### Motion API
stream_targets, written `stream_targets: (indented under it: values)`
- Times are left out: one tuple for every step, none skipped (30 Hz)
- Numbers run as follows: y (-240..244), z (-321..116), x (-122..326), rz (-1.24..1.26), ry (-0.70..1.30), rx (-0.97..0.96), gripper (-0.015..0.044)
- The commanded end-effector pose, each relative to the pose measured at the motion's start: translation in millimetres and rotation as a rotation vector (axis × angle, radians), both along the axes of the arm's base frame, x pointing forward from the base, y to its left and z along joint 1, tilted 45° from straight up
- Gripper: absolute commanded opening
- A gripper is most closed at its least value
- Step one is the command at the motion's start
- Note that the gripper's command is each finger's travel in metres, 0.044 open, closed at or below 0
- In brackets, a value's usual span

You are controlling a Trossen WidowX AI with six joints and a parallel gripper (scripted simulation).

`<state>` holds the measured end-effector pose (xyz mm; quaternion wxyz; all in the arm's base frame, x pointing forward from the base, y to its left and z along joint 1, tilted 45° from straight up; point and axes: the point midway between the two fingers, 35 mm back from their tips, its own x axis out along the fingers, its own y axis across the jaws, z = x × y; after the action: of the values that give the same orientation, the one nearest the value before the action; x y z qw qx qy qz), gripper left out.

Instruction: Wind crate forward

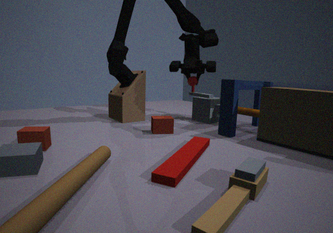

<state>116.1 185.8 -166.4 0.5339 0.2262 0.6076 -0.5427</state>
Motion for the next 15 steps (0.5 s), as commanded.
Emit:
stream_targets:
  values:
    - [-15.1,8.3,-2.5,0.004,0.007,-0.033,0.0000]
    - [-15.9,9.1,-2.6,0.004,0.007,-0.033,0.0000]
    - [-17.2,10.2,-2.6,0.004,0.007,-0.034,0.0000]
    - [-18.0,11.0,-2.6,0.004,0.007,-0.034,0.0000]
    - [-19.3,12.2,-2.6,0.004,0.007,-0.034,0.0000]
    - [-20.1,12.9,-2.6,0.004,0.007,-0.034,0.0000]
    - [-21.4,14.1,-2.5,0.004,0.007,-0.034,0.0000]
    - [-22.2,14.8,-2.5,0.004,0.007,-0.034,0.0000]
    - [-24.3,16.7,-2.1,0.004,0.007,-0.034,0.0000]
    - [-28.1,20.0,-1.5,0.004,0.007,-0.035,0.0000]
    - [-32.2,23.6,-0.4,0.004,0.007,-0.035,0.0000]
    - [-35.7,26.7,0.3,0.004,0.007,-0.035,0.0000]
    - [-38.1,28.8,1.1,0.004,0.007,-0.036,0.0000]
    - [-39.1,29.7,1.4,0.004,0.007,-0.036,0.0000]
    - [-40.4,30.8,1.9,0.004,0.007,-0.036,0.0000]
